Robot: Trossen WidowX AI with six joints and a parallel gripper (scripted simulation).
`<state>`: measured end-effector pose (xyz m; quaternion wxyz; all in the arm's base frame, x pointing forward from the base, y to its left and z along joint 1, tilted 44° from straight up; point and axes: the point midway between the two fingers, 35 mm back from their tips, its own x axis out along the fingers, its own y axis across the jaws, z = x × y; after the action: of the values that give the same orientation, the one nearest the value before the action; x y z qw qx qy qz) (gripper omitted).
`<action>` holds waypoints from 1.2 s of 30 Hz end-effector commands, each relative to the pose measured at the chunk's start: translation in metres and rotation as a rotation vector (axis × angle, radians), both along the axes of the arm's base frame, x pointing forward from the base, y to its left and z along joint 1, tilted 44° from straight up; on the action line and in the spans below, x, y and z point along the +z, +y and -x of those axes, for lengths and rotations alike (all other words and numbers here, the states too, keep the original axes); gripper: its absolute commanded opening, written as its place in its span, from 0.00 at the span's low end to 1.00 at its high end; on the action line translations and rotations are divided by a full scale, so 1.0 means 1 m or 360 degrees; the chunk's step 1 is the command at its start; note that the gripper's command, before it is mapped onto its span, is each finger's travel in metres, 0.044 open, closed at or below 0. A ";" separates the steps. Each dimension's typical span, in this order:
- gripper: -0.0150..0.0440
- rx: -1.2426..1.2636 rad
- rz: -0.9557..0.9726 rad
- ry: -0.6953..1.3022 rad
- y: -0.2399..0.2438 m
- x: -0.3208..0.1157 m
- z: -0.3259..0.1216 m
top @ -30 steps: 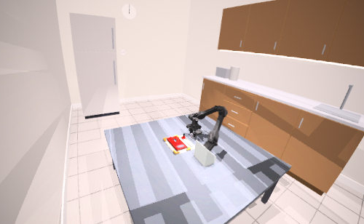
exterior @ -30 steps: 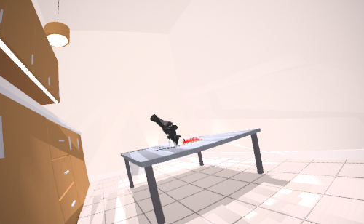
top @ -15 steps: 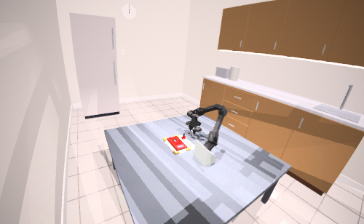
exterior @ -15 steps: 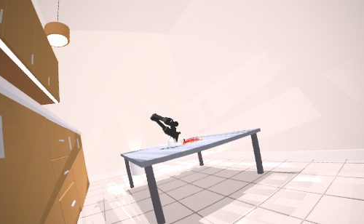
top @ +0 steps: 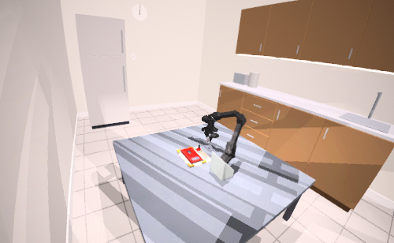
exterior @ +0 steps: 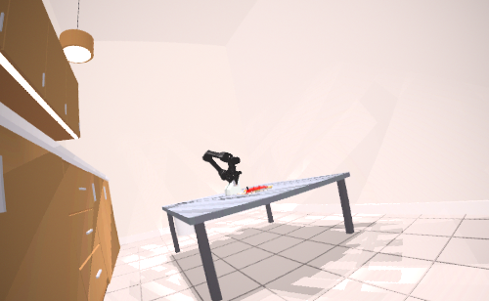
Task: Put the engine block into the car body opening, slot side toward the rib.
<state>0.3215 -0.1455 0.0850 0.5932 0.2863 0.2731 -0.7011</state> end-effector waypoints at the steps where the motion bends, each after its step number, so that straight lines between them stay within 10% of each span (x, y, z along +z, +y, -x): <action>1: 0.25 -0.0004 -0.0005 -0.0023 0.008 0.011 -0.003; 36: 0.25 -0.0027 -0.0315 -0.0056 0.011 0.023 0.003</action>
<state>0.3172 -0.1316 0.1032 0.5700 0.3327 0.3136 -0.6827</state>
